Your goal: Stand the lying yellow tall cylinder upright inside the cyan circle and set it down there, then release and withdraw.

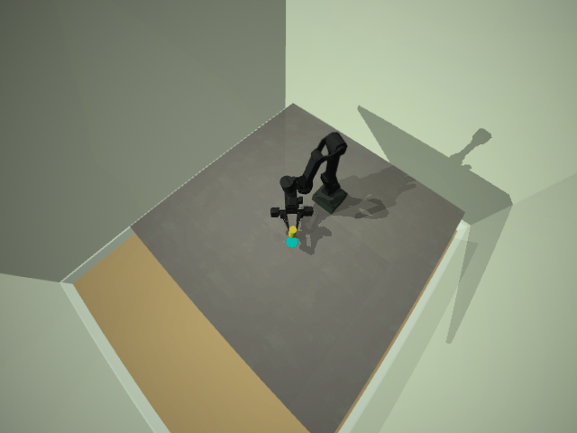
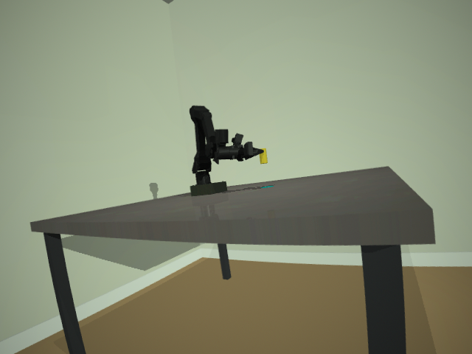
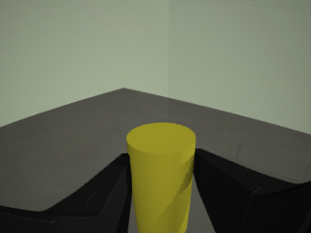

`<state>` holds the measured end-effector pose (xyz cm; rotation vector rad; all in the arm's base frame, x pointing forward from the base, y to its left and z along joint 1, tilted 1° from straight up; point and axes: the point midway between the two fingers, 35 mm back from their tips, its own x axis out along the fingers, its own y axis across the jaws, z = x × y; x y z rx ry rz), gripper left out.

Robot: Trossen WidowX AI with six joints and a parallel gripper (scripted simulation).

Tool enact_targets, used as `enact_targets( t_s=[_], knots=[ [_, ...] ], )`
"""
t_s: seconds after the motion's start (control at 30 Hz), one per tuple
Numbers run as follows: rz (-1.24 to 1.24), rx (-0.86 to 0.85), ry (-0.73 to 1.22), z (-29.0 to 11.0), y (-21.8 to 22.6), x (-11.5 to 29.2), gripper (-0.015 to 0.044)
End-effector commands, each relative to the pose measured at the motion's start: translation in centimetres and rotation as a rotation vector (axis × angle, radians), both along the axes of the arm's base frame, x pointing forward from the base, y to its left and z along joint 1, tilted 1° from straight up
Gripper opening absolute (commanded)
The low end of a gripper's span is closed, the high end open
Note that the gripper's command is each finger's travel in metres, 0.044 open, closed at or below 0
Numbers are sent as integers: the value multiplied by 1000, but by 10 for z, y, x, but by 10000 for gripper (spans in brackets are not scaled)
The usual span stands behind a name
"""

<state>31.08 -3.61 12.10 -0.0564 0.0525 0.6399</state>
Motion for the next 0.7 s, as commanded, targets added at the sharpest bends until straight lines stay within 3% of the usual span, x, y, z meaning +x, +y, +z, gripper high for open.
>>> enact_targets(
  t_s=[0.0,0.67],
  knots=[
    [5,-3,3,-10,0,1,105],
    [14,-43,-11,-57,-1,3,105]
  ],
)
